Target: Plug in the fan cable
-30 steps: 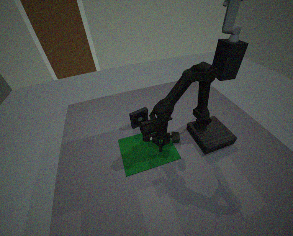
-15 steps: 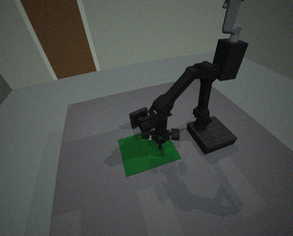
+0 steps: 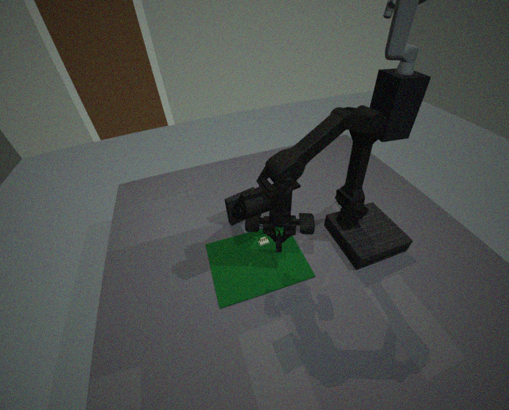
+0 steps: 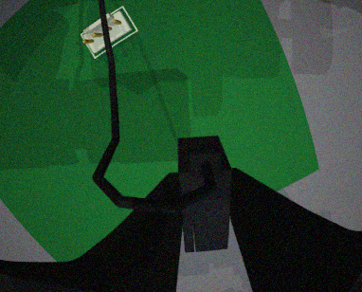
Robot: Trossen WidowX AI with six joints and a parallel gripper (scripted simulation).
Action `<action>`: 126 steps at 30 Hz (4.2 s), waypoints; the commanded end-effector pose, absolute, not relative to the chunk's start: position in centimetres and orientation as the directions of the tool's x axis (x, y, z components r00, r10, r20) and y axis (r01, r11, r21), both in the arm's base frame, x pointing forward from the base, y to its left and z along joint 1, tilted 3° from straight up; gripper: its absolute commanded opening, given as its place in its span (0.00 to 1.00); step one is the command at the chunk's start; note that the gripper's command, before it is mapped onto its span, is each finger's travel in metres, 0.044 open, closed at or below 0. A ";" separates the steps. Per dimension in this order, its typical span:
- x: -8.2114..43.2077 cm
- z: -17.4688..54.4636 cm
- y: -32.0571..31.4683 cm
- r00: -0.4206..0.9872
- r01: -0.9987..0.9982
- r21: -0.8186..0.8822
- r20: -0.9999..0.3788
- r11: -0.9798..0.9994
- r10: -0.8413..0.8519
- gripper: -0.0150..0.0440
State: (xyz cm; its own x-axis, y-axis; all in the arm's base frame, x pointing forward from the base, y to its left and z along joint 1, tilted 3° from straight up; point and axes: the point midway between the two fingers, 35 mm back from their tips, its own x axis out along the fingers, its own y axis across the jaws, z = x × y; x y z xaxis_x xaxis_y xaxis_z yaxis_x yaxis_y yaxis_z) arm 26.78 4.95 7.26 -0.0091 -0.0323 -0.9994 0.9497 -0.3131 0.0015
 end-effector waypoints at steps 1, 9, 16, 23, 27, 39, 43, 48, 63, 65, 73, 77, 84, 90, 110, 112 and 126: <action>26.6 8.8 5.0 -0.011 0.948 -0.001 -1.000 -0.317 -0.030 0.25; 26.4 10.0 5.0 -0.011 0.950 -0.001 -1.000 -0.314 -0.029 0.25; 28.4 10.3 4.4 -0.009 0.984 -0.004 -1.000 -0.176 -0.030 0.25; 30.6 10.4 3.7 -0.008 1.000 -0.007 -1.000 -0.020 -0.030 0.25; 31.8 10.5 3.2 -0.007 0.998 -0.009 -1.000 0.070 -0.031 0.25; 35.3 10.3 1.4 -0.004 0.943 -0.015 -0.999 0.333 -0.032 0.25; 36.5 10.2 0.7 -0.004 0.909 -0.017 -0.999 0.416 -0.033 0.25; 36.9 10.1 0.5 -0.003 0.895 -0.018 -0.999 0.446 -0.033 0.25; 36.4 8.6 0.3 -0.031 0.906 -0.100 -0.985 0.411 -0.171 0.25; 36.3 8.4 0.2 -0.035 0.908 -0.114 -0.980 0.404 -0.198 0.25; 36.0 7.5 0.0 -0.043 0.914 -0.160 -0.952 0.374 -0.302 0.25; 35.8 7.2 0.0 -0.043 0.916 -0.178 -0.934 0.359 -0.354 0.25; 35.6 6.6 -0.2 -0.037 0.921 -0.202 -0.897 0.334 -0.441 0.25; 35.5 6.3 -0.2 -0.026 0.925 -0.215 -0.858 0.314 -0.513 0.25; 35.2 5.7 -0.1 0.055 0.938 -0.211 -0.694 0.275 -0.718 0.25; 35.2 5.7 -0.1 0.066 0.939 -0.207 -0.675 0.274 -0.735 0.25; 35.2 5.8 0.5 0.159 0.944 -0.166 -0.532 0.286 -0.832 0.25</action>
